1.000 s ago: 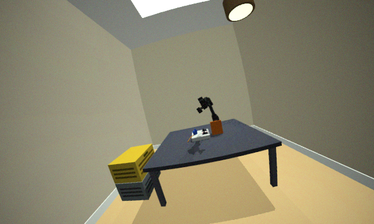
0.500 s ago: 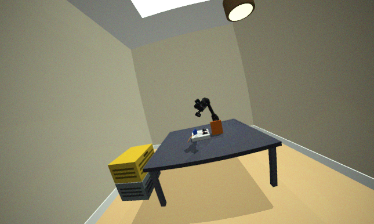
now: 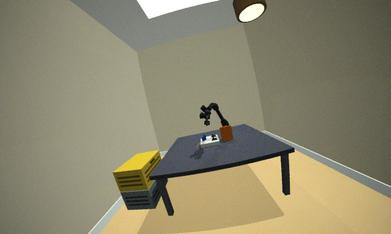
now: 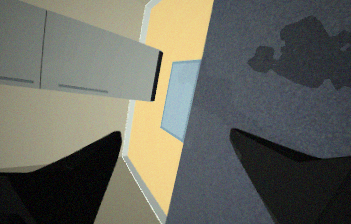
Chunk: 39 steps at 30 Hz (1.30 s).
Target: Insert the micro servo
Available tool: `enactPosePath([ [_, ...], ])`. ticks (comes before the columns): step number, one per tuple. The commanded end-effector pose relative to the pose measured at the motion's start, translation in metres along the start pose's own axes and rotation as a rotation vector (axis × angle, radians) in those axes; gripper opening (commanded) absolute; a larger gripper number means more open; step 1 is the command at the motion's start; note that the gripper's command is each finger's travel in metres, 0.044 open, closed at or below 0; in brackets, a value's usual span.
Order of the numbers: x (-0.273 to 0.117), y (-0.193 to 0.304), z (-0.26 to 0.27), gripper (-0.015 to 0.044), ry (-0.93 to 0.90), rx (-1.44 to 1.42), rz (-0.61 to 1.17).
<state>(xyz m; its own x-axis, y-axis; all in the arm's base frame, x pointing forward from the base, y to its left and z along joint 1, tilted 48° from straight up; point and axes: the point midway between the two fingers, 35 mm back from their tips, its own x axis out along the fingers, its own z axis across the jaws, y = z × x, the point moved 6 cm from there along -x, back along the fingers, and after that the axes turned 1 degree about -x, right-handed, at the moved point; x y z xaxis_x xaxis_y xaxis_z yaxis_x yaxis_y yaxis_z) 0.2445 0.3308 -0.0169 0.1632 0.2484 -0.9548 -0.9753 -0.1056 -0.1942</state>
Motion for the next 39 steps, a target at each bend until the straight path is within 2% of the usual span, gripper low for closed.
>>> enactPosePath([
  [1, 0.002, -0.007, -0.014, 0.0440, 0.066, 0.133, -0.006],
  [20, -0.012, -0.037, -0.078, 0.0440, 0.335, 0.722, -0.107],
  [39, -0.037, -0.057, -0.143, 0.0440, 0.591, 1.283, -0.324],
])
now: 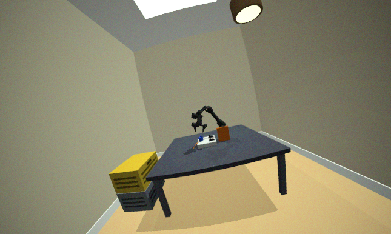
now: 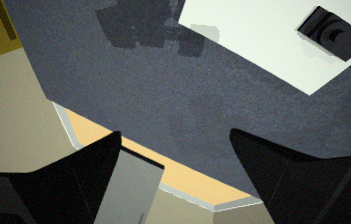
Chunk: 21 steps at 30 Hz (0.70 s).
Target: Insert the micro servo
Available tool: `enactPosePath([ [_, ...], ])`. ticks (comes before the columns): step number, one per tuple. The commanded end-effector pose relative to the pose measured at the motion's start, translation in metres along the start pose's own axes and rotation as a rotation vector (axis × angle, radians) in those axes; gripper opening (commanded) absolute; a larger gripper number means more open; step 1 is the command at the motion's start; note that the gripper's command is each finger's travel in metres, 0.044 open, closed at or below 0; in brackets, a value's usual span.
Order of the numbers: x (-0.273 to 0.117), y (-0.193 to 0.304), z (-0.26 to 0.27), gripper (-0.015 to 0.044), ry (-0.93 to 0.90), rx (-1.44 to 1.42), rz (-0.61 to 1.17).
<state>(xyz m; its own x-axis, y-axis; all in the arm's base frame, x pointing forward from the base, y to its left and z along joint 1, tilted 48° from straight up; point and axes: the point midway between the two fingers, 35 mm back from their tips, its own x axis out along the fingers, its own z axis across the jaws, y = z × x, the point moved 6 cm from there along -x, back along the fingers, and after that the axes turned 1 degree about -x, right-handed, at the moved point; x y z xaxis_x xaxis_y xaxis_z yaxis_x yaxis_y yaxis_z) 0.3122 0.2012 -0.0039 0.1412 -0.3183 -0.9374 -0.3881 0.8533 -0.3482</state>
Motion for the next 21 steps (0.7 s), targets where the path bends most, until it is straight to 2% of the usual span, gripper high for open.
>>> enactPosePath([
  [1, 0.004, -0.015, -0.002, 0.0440, 0.041, 0.128, -0.054],
  [21, 0.007, -0.092, -0.015, 0.0440, 0.152, 0.726, -0.355],
])
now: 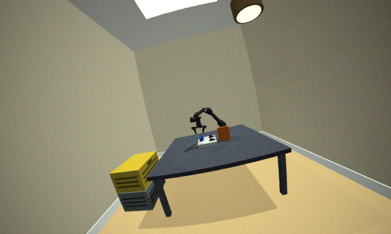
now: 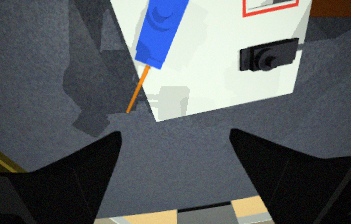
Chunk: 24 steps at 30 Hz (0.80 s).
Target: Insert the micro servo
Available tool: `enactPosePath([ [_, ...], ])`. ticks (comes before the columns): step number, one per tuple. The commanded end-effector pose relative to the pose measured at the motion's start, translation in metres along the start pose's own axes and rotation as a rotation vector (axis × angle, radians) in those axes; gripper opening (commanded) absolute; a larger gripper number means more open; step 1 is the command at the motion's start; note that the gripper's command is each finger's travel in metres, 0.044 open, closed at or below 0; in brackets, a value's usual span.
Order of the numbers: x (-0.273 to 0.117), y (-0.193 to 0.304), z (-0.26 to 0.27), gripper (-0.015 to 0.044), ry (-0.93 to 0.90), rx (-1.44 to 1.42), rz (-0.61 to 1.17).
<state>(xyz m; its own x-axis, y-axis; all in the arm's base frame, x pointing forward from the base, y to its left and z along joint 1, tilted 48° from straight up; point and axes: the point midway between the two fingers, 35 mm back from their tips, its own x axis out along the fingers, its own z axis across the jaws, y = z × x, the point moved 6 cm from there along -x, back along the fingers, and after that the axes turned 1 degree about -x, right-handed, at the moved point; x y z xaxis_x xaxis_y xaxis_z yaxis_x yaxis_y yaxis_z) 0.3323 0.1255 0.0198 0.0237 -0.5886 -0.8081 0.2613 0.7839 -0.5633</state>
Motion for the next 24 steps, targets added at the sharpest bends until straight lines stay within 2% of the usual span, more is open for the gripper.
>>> enactPosePath([
  [1, 0.006, -0.012, 0.007, 0.0440, 0.009, 0.121, -0.069],
  [11, 0.014, -0.043, 0.023, 0.0440, 0.003, 0.383, -0.210],
  [17, 0.016, -0.045, 0.024, 0.0440, 0.003, 0.387, -0.212],
  [24, 0.039, -0.050, 0.022, 0.0440, 0.002, 0.387, -0.213],
])
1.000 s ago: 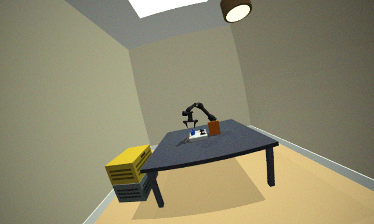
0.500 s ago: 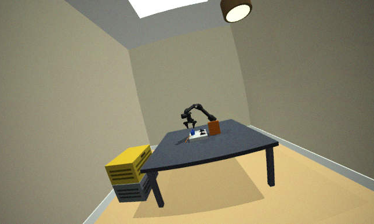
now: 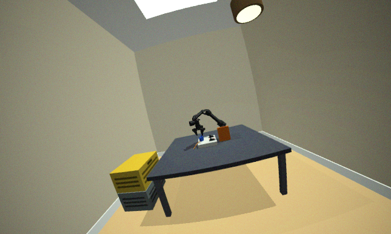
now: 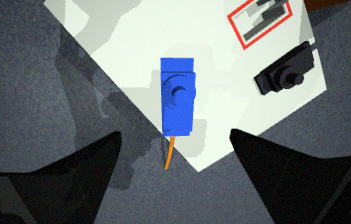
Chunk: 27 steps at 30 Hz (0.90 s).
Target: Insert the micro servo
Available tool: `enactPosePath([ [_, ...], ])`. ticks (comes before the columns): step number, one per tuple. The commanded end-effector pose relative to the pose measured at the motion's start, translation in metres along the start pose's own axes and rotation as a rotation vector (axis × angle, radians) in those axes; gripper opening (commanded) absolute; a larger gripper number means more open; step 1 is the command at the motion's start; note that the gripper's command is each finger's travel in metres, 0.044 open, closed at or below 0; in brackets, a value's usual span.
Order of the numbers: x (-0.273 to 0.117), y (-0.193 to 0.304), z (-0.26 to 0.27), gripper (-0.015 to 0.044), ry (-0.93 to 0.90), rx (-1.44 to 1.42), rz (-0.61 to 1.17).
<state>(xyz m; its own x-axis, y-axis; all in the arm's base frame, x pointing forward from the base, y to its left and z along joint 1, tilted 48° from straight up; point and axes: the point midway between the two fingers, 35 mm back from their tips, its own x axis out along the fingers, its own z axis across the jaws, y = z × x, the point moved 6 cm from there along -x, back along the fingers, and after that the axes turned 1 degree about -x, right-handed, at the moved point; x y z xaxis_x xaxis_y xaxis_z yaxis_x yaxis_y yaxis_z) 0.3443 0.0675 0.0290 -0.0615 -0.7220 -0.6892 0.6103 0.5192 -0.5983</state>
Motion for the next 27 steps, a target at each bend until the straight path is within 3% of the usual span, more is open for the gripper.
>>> enactPosePath([
  [1, 0.013, -0.001, -0.002, 0.0440, 0.002, -0.009, -0.014],
  [19, 0.033, -0.002, -0.002, 0.0440, 0.001, -0.008, -0.015],
  [27, 0.033, -0.002, -0.002, 0.0230, 0.001, -0.008, -0.015],
])
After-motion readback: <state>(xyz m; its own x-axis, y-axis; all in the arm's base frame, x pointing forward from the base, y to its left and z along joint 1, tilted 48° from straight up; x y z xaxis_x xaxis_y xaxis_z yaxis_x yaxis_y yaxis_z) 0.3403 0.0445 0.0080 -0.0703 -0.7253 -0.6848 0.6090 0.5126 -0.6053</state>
